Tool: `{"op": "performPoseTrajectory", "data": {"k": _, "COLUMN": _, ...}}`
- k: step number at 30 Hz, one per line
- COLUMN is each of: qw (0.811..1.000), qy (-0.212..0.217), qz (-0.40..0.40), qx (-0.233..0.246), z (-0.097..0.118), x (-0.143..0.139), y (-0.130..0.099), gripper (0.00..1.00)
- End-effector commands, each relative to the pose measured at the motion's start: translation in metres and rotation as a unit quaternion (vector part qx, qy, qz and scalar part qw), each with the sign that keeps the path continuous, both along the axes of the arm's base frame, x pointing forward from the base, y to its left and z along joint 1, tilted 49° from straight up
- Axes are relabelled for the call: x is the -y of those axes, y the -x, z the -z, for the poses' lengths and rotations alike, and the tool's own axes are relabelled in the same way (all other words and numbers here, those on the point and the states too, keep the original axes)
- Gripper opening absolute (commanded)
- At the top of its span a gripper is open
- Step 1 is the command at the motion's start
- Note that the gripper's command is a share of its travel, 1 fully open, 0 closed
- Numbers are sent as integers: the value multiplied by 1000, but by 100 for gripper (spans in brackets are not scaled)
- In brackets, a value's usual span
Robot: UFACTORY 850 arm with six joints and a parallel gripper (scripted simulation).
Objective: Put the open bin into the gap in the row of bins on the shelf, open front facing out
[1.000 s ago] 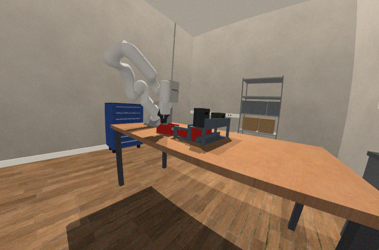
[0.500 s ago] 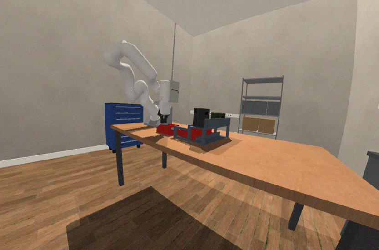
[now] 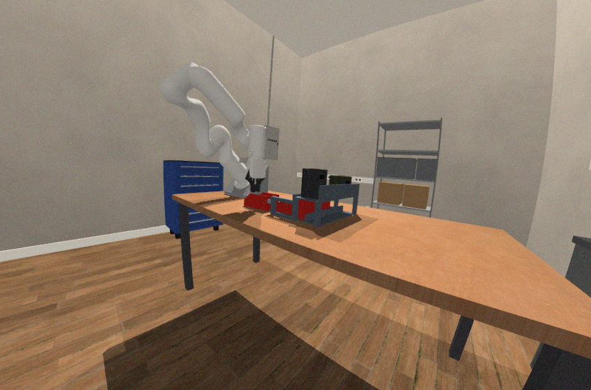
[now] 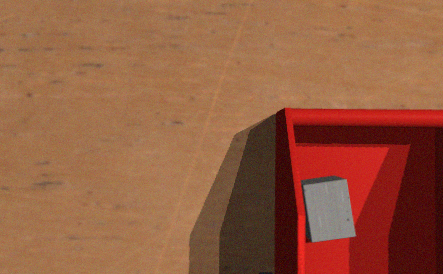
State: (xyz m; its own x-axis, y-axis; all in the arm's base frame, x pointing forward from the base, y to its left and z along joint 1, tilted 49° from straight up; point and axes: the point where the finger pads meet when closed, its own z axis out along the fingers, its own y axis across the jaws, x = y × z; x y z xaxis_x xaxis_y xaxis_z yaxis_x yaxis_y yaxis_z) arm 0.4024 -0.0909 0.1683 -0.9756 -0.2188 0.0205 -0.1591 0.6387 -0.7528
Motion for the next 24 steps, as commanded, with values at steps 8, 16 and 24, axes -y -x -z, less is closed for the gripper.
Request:
{"op": "performPoseTrajectory", "data": {"k": 8, "qw": 1000, "qy": 0, "qz": 0, "qx": 0, "z": 6, "x": 7, "y": -2, "gripper": 29}}
{"op": "performPoseTrajectory", "data": {"k": 16, "qw": 1000, "qy": 0, "qz": 0, "qx": 0, "z": 6, "x": 7, "y": -2, "gripper": 29}}
{"op": "performPoseTrajectory", "data": {"k": 24, "qw": 1000, "qy": 0, "qz": 0, "qx": 0, "z": 13, "x": 14, "y": -3, "gripper": 29}}
